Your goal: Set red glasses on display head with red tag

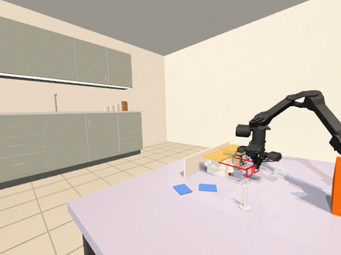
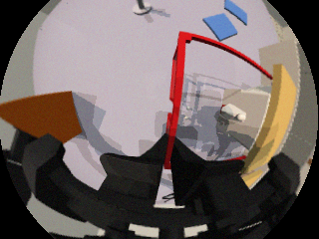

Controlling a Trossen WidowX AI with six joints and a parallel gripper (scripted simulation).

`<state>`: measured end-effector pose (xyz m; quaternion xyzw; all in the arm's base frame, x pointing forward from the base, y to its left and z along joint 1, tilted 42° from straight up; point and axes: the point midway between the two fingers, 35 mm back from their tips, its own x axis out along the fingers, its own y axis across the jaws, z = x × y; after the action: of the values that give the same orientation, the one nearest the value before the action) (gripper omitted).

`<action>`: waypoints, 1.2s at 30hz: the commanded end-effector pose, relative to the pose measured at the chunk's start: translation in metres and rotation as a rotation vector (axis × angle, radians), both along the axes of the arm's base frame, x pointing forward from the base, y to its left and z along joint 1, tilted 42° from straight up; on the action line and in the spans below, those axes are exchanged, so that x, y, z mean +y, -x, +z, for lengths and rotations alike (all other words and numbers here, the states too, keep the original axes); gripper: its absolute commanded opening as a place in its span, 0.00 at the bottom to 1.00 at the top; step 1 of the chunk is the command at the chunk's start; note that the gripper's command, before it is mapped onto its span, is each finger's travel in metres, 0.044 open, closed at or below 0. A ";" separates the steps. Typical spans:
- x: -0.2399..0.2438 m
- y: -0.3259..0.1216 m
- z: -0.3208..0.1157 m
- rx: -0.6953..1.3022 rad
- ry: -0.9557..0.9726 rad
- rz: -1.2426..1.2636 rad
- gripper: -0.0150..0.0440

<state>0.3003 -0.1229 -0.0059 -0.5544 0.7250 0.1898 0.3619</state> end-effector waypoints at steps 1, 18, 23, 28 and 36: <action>-0.002 -0.006 0.001 0.002 0.004 0.004 0.25; -0.011 -0.029 0.003 0.001 0.005 0.004 0.25; -0.014 -0.036 0.004 0.000 0.005 0.004 0.25; -0.016 -0.043 0.005 0.000 0.005 0.004 0.25; -0.020 -0.054 0.006 -0.001 0.005 0.004 0.25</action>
<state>0.3499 -0.1414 -0.0008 -0.5548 0.7247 0.1888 0.3623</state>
